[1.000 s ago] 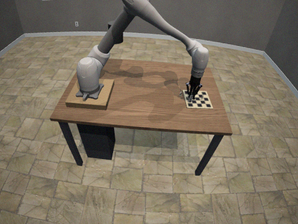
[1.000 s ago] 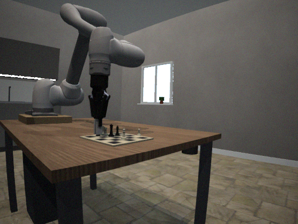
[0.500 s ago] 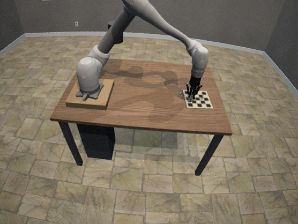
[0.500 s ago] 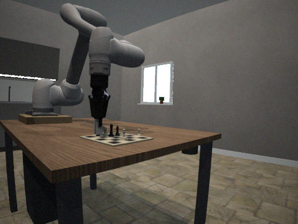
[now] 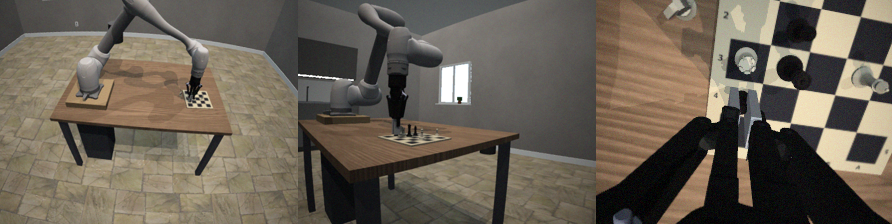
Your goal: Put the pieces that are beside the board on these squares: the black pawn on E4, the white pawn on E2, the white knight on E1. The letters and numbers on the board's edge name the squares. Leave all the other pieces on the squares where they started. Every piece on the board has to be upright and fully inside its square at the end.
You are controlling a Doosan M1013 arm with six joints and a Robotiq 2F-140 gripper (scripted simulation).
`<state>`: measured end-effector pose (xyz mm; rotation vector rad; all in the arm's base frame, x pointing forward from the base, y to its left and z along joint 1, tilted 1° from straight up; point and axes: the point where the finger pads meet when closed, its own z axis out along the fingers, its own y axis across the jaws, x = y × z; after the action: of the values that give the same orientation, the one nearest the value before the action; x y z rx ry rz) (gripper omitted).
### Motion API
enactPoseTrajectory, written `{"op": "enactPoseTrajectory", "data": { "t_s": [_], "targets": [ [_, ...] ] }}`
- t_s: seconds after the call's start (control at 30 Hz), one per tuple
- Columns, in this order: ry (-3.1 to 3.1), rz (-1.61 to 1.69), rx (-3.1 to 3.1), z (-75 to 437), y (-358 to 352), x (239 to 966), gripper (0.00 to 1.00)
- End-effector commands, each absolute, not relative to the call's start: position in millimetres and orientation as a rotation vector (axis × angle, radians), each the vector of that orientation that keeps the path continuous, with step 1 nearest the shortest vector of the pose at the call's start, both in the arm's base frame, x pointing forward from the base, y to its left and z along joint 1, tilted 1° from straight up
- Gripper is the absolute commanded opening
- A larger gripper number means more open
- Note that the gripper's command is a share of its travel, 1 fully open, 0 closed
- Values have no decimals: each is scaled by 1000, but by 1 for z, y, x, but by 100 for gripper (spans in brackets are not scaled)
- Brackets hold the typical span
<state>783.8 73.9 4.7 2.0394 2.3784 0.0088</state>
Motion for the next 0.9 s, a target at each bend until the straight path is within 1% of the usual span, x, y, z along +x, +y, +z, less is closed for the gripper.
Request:
{"op": "enactPoseTrajectory", "data": {
  "t_s": [0.0,0.03,0.07,0.13,0.17,0.23,0.27,0.33,0.37,0.5,0.53,0.87],
  "targets": [
    [2378,9,2039,5,74,784,0],
    [2378,9,2039,5,74,784,0],
    [2378,9,2039,5,74,784,4],
    [2378,9,2039,5,74,784,4],
    [2378,9,2039,5,74,784,8],
    [2378,9,2039,5,74,784,8],
    [2378,9,2039,5,74,784,12],
    [2378,9,2039,5,74,784,12],
    [2378,9,2039,5,74,784,16],
    [2378,9,2039,5,74,784,16],
    [2378,9,2039,5,74,784,20],
    [2378,9,2039,5,74,784,20]
  ]
}}
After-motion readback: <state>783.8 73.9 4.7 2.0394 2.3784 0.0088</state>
